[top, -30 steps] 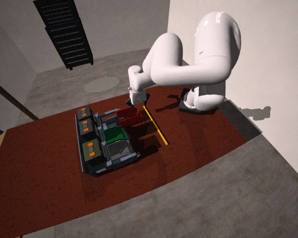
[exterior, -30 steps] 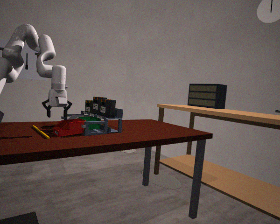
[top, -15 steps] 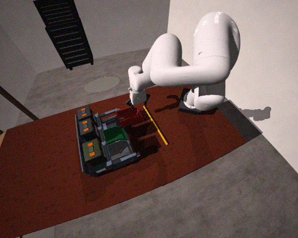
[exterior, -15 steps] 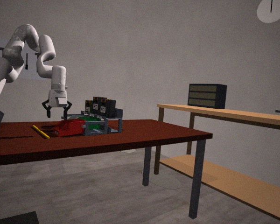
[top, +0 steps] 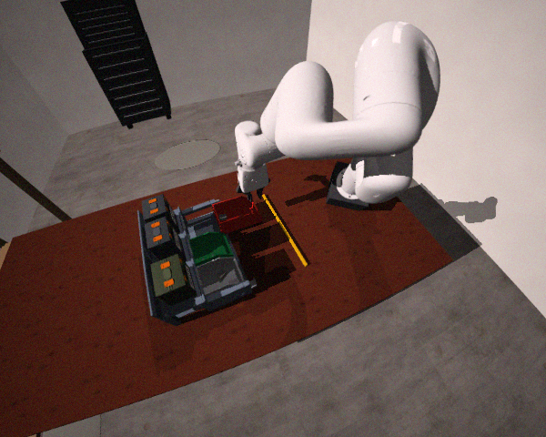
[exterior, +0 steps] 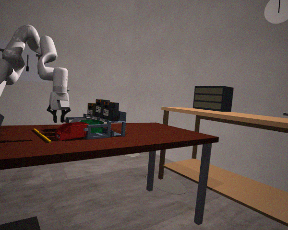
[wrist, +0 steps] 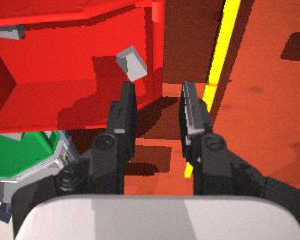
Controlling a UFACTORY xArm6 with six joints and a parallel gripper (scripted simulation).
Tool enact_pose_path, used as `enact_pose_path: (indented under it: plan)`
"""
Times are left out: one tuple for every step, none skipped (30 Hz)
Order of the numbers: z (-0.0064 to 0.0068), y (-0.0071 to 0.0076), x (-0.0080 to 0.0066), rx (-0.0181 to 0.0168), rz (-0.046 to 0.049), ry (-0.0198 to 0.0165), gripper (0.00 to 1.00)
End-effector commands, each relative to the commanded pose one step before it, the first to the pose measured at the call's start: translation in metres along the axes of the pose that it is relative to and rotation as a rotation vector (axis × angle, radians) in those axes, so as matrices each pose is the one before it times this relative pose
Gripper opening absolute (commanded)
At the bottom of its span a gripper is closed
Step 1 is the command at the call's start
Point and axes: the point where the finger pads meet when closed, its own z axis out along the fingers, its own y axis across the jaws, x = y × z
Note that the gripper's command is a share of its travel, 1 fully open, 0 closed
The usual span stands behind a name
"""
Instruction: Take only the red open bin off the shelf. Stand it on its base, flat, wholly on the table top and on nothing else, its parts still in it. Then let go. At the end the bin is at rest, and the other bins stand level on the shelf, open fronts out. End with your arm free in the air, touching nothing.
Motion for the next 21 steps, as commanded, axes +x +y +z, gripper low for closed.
enact_pose_path:
  plan:
    - [-0.00082,-0.00101,0.00061,0.00214,-0.00072,0.00195,0.33]
    - [0.00000,0.00000,0.00000,0.00000,0.00000,0.00000,0.33]
    - [0.00000,0.00000,0.00000,0.00000,0.00000,0.00000,0.33]
    - [0.00000,0.00000,0.00000,0.00000,0.00000,0.00000,0.33]
    - [0.00000,0.00000,0.00000,0.00000,0.00000,0.00000,0.33]
    - [0.00000,0.00000,0.00000,0.00000,0.00000,0.00000,0.33]
    - [0.00000,0.00000,0.00000,0.00000,0.00000,0.00000,0.33]
    - [-0.00205,-0.00774,0.00000,0.00000,0.00000,0.00000,0.33]
    - [-0.00205,-0.00773,0.00000,-0.00001,0.00001,-0.00001,0.33]
    - [-0.00205,-0.00773,0.00000,-0.00001,0.00001,-0.00001,0.33]
    - [-0.00205,-0.00773,0.00000,-0.00001,0.00001,-0.00001,0.33]
    - [-0.00205,-0.00773,0.00000,-0.00001,0.00001,-0.00001,0.33]
    - [0.00000,0.00000,0.00000,0.00000,0.00000,0.00000,0.33]
    - [0.00000,0.00000,0.00000,0.00000,0.00000,0.00000,0.33]
    - [0.00000,0.00000,0.00000,0.00000,0.00000,0.00000,0.33]
    - [0.00000,0.00000,0.00000,0.00000,0.00000,0.00000,0.33]
    - [0.00000,0.00000,0.00000,0.00000,0.00000,0.00000,0.33]
    - [0.00000,0.00000,0.00000,0.00000,0.00000,0.00000,0.33]
    - [0.00000,0.00000,0.00000,0.00000,0.00000,0.00000,0.33]
    - [0.00000,0.00000,0.00000,0.00000,0.00000,0.00000,0.33]
    - [0.00000,0.00000,0.00000,0.00000,0.00000,0.00000,0.33]
